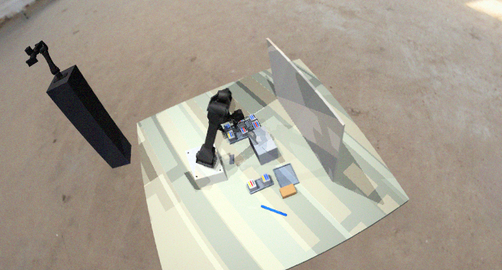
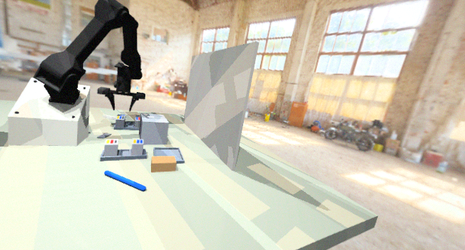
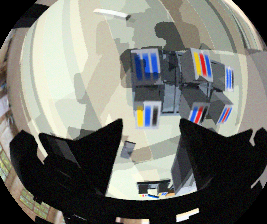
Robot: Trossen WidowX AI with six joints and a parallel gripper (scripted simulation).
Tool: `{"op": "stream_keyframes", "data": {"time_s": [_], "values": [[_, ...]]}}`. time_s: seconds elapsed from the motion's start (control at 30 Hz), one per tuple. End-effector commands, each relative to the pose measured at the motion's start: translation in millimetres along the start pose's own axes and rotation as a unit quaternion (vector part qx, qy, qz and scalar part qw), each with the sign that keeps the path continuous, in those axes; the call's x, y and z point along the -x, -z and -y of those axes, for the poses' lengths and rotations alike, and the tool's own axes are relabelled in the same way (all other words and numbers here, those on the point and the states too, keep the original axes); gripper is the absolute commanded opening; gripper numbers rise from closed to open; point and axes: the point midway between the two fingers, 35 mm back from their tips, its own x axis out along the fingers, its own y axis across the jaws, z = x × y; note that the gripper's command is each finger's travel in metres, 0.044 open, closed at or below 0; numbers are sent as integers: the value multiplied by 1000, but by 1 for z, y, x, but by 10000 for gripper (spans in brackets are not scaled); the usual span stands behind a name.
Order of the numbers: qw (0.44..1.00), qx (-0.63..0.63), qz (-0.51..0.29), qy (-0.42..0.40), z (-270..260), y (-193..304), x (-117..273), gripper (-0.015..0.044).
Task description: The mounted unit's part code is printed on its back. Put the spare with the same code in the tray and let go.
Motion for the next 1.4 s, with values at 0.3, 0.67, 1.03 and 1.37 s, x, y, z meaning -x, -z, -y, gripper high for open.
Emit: {"op": "stream_keyframes", "data": {"time_s": [0.3,0.67,1.03,1.37], "values": [[1000,3,-3,1,1,1,-23,300],[1000,3,-3,1,0,2,-42,300],[1000,3,-4,1,-1,4,-60,300],[1000,3,-5,1,-3,5,-72,300]]}}
